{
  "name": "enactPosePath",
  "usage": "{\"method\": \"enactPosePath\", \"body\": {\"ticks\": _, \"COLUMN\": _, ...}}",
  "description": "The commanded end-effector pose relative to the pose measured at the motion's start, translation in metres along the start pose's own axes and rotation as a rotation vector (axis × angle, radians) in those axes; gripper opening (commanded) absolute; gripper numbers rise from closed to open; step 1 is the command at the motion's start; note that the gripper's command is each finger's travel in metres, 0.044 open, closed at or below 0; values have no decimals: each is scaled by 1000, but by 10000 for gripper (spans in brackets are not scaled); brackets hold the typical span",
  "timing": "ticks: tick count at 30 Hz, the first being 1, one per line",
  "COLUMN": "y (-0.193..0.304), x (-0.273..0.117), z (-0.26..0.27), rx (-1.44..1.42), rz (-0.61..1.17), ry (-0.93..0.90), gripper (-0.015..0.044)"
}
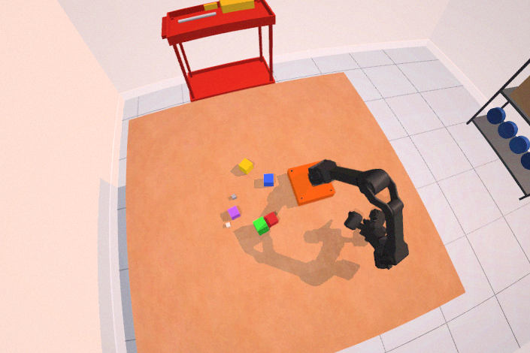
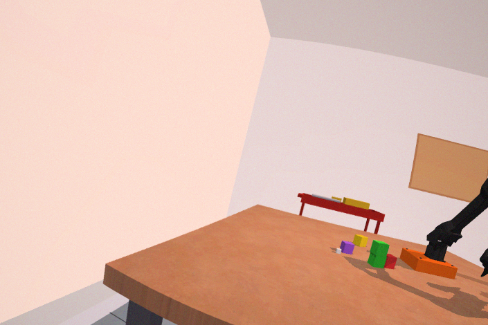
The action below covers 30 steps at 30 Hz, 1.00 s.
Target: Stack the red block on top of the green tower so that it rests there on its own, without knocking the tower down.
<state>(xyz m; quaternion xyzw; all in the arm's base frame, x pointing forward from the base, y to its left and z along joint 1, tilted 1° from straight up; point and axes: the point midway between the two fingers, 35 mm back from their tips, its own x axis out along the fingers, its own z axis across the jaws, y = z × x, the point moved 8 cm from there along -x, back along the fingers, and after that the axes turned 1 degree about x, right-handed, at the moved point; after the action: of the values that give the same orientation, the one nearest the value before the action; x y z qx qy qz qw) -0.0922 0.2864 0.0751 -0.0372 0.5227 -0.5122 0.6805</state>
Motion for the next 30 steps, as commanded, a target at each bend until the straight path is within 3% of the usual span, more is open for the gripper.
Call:
{"method": "enactPosePath", "body": {"ticks": 1, "y": 1, "x": -1, "z": 1, "rx": 9, "rz": 0, "ry": 4, "gripper": 426}}
{"method": "enactPosePath", "body": {"ticks": 20, "y": 58, "x": -31, "z": 108, "rx": 854, "rz": -72, "ry": 318, "gripper": 440}}
{"method": "enactPosePath", "body": {"ticks": 30, "y": 79, "x": -32, "z": 180, "rx": 1490, "rz": -215, "ry": 514, "gripper": 440}}
